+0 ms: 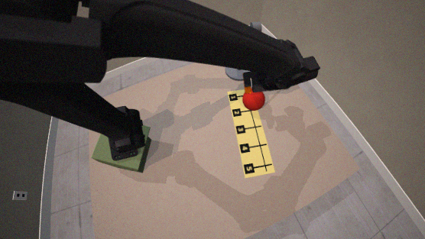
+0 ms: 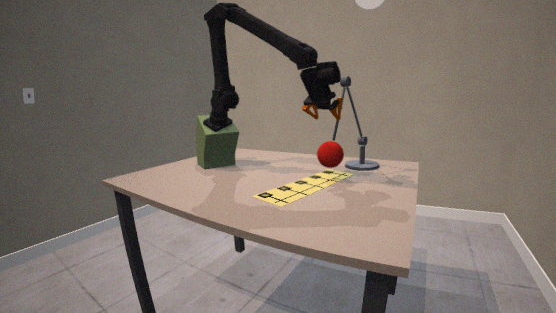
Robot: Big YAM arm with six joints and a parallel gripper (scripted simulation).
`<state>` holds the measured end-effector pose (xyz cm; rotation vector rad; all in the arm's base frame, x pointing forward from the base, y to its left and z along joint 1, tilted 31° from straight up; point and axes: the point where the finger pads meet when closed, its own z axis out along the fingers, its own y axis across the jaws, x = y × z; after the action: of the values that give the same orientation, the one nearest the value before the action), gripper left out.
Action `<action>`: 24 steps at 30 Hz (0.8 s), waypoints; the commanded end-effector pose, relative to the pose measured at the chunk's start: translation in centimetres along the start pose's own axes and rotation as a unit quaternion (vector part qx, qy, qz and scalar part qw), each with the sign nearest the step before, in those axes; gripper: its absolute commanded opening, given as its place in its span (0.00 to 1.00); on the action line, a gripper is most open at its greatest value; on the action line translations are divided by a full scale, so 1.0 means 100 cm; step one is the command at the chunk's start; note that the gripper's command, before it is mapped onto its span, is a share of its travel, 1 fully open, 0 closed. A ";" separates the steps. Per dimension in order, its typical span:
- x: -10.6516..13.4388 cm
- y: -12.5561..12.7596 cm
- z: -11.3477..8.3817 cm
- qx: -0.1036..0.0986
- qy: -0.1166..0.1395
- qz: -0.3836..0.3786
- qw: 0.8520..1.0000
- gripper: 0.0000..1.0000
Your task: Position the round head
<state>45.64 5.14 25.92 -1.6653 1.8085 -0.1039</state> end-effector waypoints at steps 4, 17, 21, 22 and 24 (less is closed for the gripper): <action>-0.009 -0.003 0.017 0.003 -0.005 -0.001 1.000 1.00; -0.004 -0.003 0.041 0.005 -0.001 0.003 1.000 1.00; -0.003 -0.003 0.050 0.006 0.001 0.004 1.000 1.00; -0.003 -0.003 0.053 0.006 0.001 0.005 1.000 1.00; -0.003 -0.003 0.053 0.006 0.001 0.005 1.000 1.00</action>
<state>48.18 6.18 21.58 -1.6501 1.8363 -0.1103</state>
